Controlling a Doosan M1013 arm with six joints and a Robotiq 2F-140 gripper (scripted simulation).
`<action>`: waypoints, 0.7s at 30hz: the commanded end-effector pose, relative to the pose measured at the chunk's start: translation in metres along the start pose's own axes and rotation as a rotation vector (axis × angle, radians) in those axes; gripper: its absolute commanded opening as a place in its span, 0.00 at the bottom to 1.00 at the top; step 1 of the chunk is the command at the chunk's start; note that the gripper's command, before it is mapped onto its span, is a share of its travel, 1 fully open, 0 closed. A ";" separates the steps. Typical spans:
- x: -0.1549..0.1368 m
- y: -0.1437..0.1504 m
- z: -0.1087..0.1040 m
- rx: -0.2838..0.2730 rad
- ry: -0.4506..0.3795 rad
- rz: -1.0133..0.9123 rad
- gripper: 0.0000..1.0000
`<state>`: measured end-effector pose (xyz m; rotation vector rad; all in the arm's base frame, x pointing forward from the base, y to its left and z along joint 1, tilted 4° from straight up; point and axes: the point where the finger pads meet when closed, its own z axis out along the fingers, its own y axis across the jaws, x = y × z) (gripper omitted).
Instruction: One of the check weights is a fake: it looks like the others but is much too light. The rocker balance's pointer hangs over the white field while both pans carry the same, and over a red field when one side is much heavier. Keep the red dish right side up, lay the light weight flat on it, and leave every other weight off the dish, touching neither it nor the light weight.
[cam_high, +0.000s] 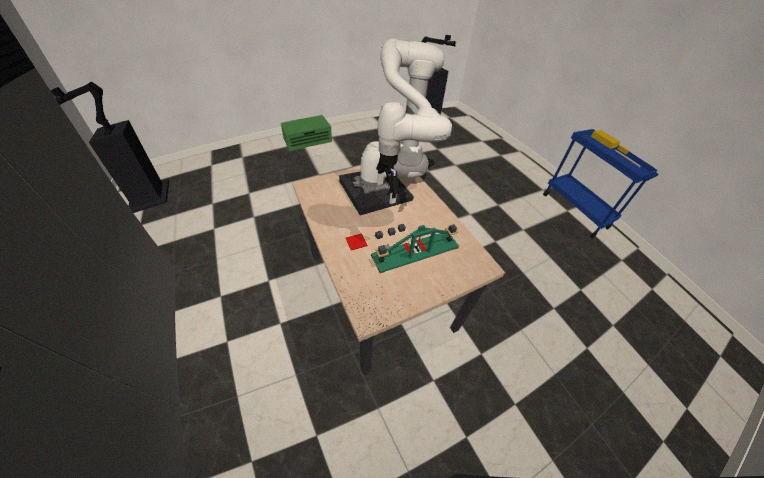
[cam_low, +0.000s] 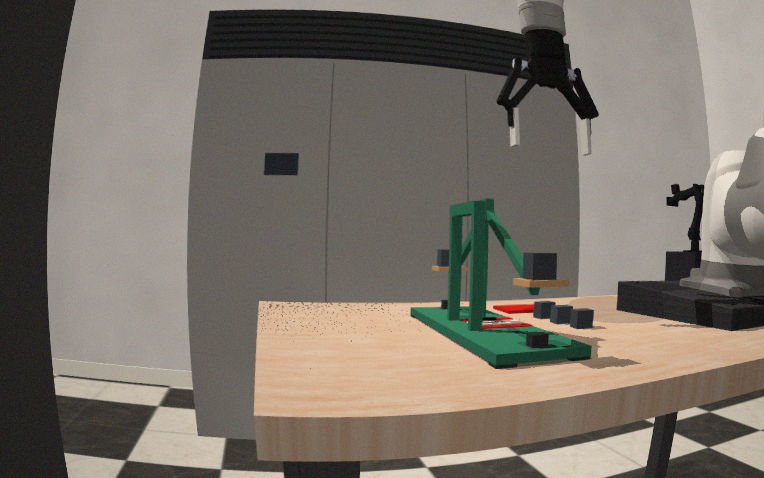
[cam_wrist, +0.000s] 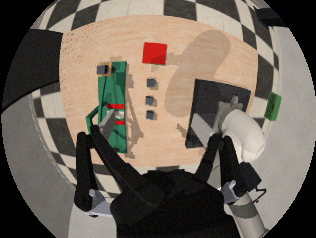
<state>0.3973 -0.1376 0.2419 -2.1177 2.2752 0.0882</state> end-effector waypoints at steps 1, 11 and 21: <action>-0.002 0.002 0.001 -0.006 0.001 -0.002 1.00; -0.002 0.002 0.001 -0.006 0.001 -0.002 1.00; -0.002 0.002 0.001 -0.006 0.001 -0.002 1.00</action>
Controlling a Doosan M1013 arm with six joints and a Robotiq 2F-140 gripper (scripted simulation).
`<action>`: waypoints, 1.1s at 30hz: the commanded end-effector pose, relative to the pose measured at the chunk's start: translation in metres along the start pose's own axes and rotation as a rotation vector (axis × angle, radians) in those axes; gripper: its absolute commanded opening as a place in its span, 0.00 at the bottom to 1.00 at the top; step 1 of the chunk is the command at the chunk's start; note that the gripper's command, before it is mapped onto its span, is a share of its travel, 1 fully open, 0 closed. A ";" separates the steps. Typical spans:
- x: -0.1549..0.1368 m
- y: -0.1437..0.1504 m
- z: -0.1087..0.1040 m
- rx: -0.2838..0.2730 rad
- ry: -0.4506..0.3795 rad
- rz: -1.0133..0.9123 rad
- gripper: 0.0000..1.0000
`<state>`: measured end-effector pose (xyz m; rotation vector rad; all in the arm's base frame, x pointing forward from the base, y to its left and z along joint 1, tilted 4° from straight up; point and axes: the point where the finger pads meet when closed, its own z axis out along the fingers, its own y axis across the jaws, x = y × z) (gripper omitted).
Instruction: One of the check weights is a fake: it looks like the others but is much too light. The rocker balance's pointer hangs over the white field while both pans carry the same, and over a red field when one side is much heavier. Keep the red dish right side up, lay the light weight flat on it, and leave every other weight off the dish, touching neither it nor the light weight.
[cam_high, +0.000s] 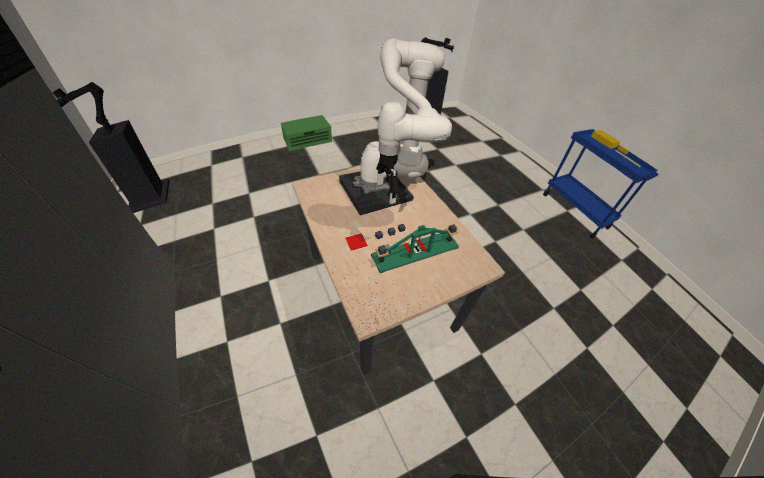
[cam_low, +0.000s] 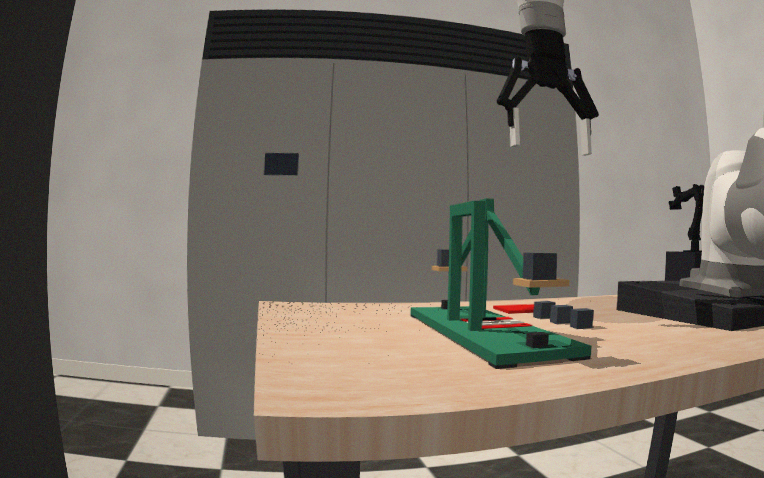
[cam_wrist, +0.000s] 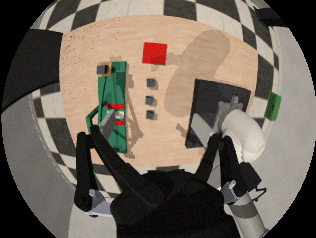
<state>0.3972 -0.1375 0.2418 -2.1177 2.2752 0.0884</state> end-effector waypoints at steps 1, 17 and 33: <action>-0.002 0.002 0.001 -0.006 0.001 -0.002 1.00; -0.002 0.002 0.001 -0.006 0.001 -0.002 1.00; 0.000 0.002 0.001 -0.006 0.001 -0.002 1.00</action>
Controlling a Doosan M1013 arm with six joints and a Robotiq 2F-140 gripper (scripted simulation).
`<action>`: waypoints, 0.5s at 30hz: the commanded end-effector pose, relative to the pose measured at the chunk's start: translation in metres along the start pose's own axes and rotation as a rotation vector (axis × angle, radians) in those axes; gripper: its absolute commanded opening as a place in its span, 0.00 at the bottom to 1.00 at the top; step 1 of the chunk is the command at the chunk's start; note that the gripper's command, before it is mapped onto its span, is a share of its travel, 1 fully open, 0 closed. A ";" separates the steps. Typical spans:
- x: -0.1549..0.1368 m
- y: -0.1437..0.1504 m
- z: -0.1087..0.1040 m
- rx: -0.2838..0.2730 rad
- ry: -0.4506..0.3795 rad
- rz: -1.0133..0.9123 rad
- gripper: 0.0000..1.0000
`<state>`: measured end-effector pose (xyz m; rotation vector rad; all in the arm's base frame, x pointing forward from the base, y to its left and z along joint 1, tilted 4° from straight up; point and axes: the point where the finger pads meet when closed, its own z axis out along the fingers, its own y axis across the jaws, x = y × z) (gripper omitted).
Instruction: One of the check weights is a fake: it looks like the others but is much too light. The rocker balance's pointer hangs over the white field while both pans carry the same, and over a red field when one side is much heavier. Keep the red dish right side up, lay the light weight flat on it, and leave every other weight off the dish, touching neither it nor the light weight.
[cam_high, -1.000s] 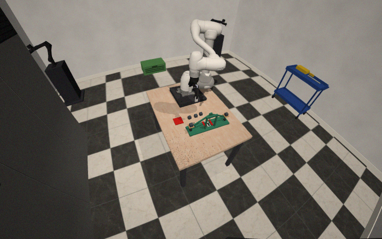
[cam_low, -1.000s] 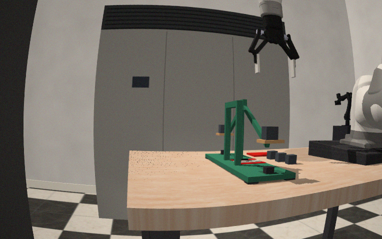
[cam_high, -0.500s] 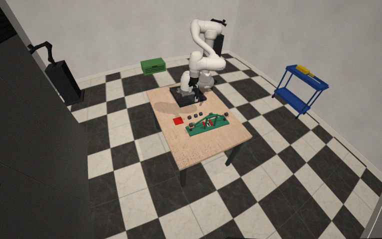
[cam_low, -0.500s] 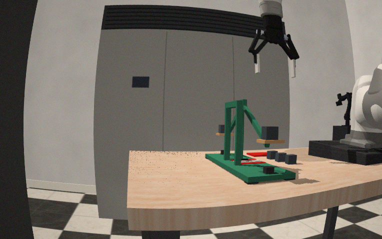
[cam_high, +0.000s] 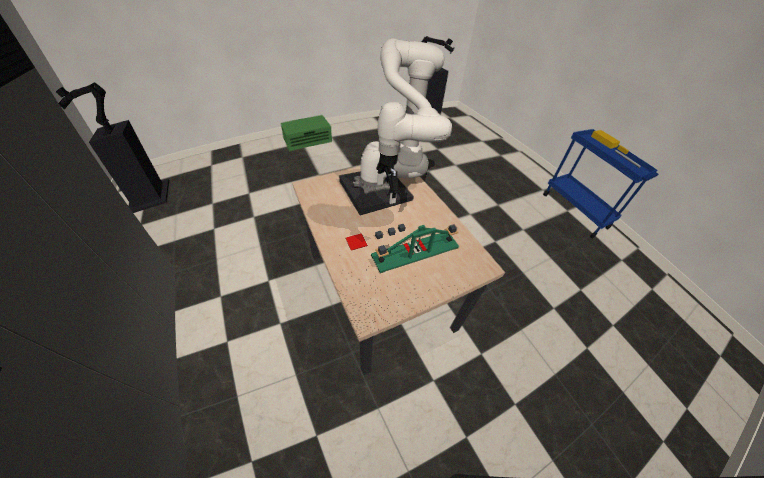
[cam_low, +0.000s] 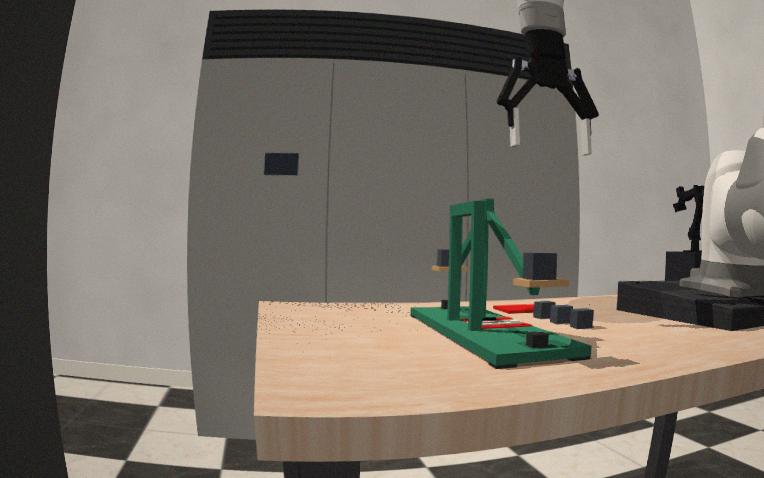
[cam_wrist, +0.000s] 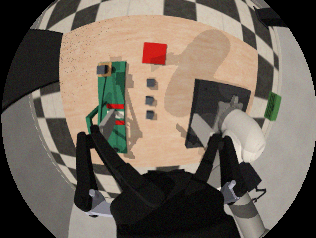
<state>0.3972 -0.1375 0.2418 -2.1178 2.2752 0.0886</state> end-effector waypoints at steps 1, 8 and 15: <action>0.002 0.002 0.001 -0.006 0.001 -0.002 1.00; 0.027 0.002 0.001 -0.006 0.001 -0.002 1.00; 0.052 0.002 0.001 -0.006 0.001 -0.002 1.00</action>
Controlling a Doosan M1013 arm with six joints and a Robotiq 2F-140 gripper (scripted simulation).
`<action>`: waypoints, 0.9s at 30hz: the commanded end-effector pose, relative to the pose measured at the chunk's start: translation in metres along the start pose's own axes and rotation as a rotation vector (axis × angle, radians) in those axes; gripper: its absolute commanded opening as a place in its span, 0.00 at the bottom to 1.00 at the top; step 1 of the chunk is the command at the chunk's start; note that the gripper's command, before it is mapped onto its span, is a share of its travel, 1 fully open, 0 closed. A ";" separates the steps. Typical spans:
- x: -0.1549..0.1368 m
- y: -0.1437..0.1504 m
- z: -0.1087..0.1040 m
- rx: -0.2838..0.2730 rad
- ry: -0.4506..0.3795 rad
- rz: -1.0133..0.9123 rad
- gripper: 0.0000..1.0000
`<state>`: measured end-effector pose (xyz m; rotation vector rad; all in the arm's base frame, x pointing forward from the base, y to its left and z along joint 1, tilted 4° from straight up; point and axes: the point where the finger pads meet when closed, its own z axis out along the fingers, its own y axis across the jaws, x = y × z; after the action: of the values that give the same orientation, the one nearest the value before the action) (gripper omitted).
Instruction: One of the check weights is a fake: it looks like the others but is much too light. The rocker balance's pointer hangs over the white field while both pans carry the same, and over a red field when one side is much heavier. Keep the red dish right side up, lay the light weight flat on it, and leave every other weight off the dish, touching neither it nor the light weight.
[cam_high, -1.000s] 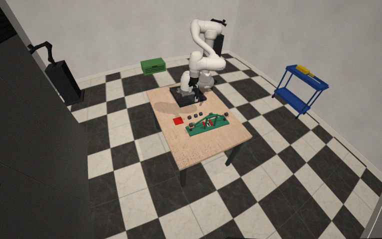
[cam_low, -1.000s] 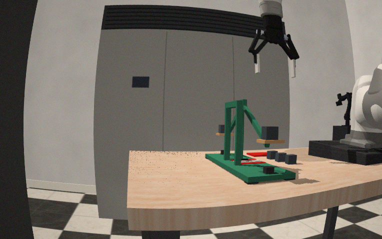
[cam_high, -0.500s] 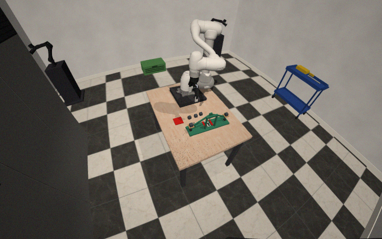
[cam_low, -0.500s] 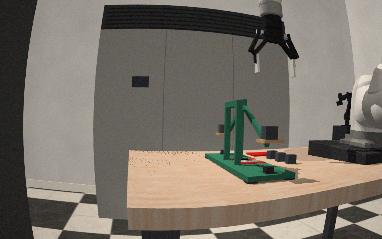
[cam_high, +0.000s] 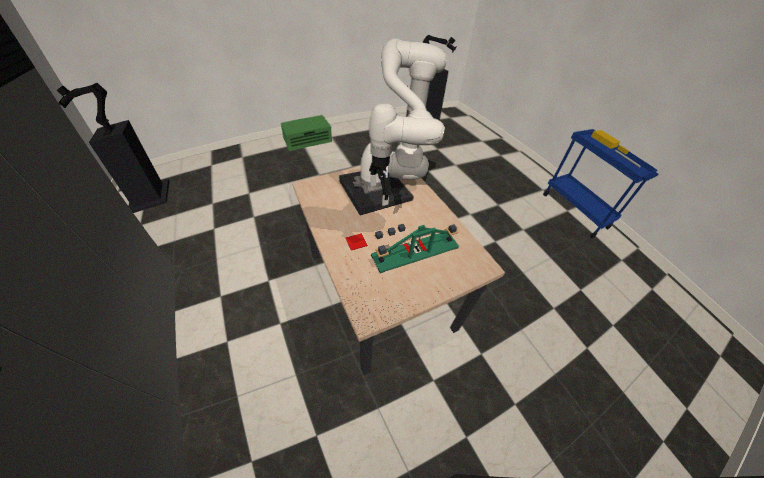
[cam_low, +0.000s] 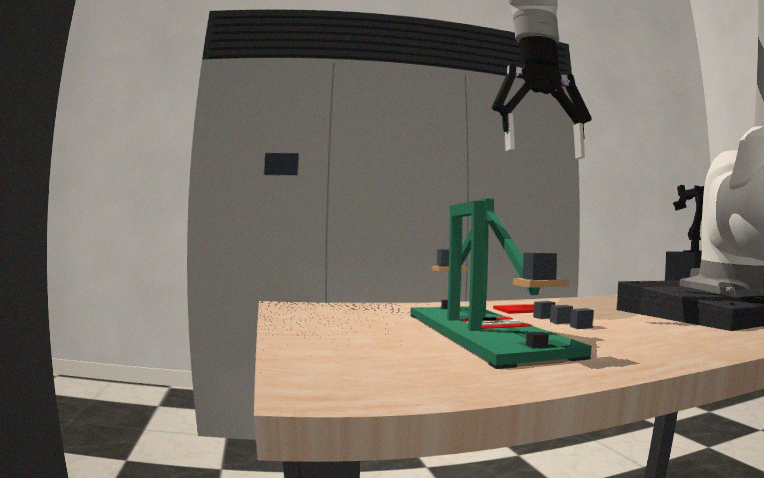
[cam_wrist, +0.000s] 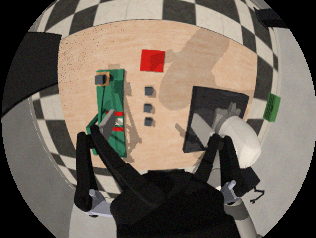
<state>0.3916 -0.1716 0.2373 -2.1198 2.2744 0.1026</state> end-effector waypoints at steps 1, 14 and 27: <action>0.023 -0.001 -0.001 0.002 0.006 -0.001 1.00; 0.045 -0.001 -0.002 0.002 0.006 -0.001 1.00; 0.045 -0.001 -0.002 0.002 0.006 -0.001 1.00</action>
<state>0.3893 -0.2114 0.2347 -2.1194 2.2737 0.1036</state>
